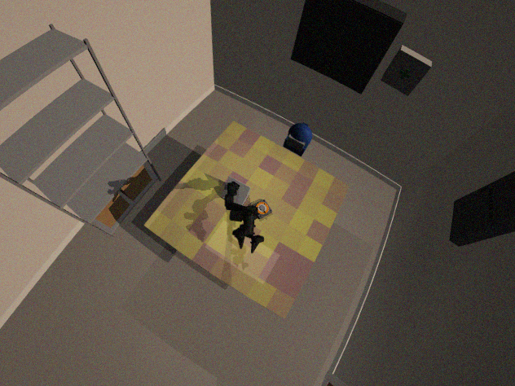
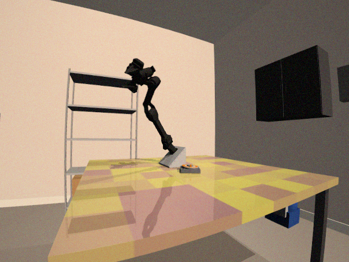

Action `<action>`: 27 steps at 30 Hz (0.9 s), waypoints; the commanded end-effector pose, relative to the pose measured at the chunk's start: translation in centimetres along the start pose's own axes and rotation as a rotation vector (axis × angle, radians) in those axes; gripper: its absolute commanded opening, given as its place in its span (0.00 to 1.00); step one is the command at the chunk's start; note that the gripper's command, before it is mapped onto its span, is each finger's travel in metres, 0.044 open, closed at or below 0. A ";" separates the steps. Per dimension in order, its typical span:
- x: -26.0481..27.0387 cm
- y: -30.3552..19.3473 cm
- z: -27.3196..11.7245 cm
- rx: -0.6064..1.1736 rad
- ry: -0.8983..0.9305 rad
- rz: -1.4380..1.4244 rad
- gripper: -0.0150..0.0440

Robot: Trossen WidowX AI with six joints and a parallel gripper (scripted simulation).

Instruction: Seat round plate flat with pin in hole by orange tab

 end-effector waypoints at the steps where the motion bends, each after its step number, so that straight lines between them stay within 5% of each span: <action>1: 0.2 -0.2 0.0 -0.006 0.005 -0.007 0.89; 15: 6.4 -18.7 -2.0 0.087 0.358 -0.530 0.26; 27: 2.0 -33.4 -4.8 0.401 0.517 -0.909 0.25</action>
Point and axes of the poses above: the point midway between the two fingers, 35 mm back from their tips, its own z axis out along the fingers, its own x axis across the jaws, y = z × x, the point moved 7 cm from there along -z, back along the fingers, and after that the axes turned 1 degree about z, right-handed, at the moved point
